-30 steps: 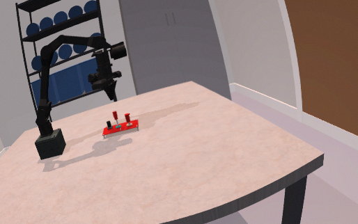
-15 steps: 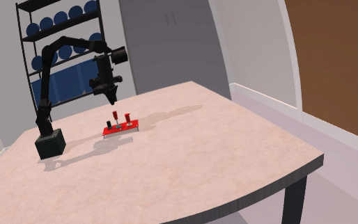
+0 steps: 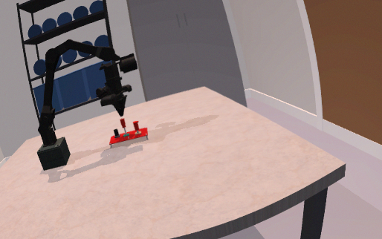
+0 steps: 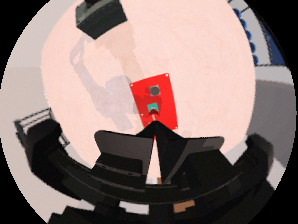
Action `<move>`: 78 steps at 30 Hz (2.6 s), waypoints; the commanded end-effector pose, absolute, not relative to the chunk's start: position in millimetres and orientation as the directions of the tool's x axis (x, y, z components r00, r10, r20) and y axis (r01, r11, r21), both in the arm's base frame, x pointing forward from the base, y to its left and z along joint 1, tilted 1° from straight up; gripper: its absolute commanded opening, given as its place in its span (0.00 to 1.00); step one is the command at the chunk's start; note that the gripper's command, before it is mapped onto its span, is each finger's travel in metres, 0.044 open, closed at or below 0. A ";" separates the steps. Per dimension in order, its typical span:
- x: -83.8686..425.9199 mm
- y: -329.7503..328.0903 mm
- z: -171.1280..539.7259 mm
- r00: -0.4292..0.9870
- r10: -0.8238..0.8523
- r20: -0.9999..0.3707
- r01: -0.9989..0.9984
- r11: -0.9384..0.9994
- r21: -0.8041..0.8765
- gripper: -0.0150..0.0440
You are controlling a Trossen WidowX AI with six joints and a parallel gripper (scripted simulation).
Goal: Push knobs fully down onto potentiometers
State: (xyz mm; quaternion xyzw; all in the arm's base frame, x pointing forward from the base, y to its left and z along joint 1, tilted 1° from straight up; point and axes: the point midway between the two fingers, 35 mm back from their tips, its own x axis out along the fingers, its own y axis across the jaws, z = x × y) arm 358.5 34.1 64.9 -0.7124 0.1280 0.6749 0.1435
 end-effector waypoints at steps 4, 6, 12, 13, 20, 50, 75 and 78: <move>356.8 33.5 58.4 0.042 0.006 -0.999 -0.373 -0.928 -0.021 0.25; 356.8 33.5 58.4 0.042 0.006 -0.999 -0.373 -0.928 -0.021 0.25; 356.8 33.5 59.0 0.042 0.006 -0.999 -0.373 -0.928 -0.021 0.25; 356.7 33.5 59.5 0.042 0.006 -0.999 -0.373 -0.928 -0.021 0.25; 356.8 33.5 58.6 0.042 0.006 -0.999 -0.373 -0.928 -0.021 0.25; 357.0 33.5 51.4 0.042 0.006 -0.999 -0.373 -0.928 -0.021 0.25; 357.2 33.5 46.6 0.042 0.006 -0.999 -0.373 -0.928 -0.021 0.25; 357.2 33.5 46.6 0.042 0.006 -0.999 -0.373 -0.928 -0.021 0.25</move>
